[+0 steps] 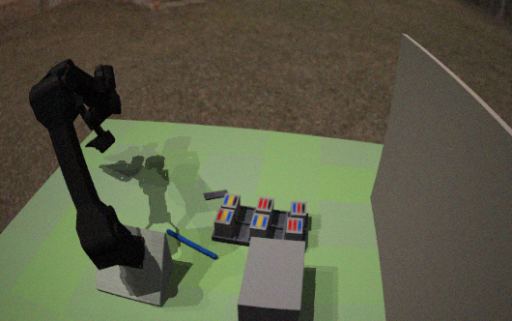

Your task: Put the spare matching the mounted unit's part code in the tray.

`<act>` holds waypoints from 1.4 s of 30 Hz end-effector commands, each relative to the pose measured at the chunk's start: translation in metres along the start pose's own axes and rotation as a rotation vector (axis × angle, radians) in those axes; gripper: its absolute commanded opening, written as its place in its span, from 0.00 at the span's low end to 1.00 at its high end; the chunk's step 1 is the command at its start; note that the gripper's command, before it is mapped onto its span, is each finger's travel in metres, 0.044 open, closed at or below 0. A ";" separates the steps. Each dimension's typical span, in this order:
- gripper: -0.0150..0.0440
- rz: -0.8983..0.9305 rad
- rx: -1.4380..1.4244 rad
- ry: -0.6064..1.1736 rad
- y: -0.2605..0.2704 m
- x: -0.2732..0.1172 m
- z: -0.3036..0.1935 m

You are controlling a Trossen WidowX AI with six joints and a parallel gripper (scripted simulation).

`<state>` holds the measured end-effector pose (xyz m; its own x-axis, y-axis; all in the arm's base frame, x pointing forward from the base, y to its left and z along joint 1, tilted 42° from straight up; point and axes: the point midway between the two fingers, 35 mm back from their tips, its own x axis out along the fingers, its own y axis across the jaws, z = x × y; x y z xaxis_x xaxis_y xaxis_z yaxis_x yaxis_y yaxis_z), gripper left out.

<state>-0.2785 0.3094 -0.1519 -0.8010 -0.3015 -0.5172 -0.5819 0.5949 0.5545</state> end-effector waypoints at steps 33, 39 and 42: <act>1.00 -0.169 0.425 -0.729 -0.099 -0.331 0.084; 1.00 -0.228 0.530 -0.797 -0.135 -0.382 0.065; 1.00 -0.268 0.609 -0.833 -0.162 -0.415 0.045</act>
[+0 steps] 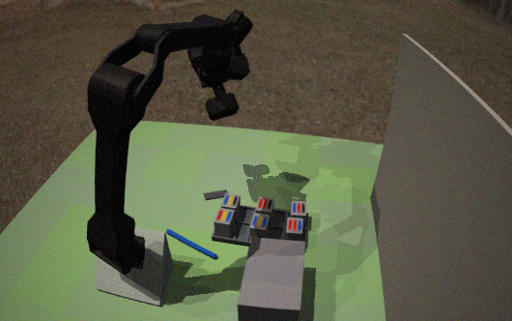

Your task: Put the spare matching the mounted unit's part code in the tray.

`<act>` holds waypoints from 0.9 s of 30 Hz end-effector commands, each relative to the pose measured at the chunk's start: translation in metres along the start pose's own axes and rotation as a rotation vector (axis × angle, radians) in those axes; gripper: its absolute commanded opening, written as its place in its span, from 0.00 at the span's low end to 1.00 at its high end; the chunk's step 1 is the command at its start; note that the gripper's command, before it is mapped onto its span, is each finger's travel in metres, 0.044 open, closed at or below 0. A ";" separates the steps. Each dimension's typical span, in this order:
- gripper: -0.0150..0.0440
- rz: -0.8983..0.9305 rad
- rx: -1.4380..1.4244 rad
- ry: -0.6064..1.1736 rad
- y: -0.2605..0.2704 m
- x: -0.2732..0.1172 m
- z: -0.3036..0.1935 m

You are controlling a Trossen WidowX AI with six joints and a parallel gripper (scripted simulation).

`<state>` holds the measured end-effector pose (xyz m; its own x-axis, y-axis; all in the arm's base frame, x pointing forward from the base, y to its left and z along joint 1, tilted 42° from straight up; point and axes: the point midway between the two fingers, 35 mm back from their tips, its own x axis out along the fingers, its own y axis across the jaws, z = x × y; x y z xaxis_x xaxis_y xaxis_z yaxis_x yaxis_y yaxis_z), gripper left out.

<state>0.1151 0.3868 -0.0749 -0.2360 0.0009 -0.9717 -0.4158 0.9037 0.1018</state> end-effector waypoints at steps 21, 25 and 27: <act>1.00 -0.606 0.390 -0.171 -0.296 -0.216 0.069; 1.00 -0.734 0.443 -0.140 -0.350 -0.258 0.048; 1.00 -0.755 0.451 -0.133 -0.360 -0.265 0.044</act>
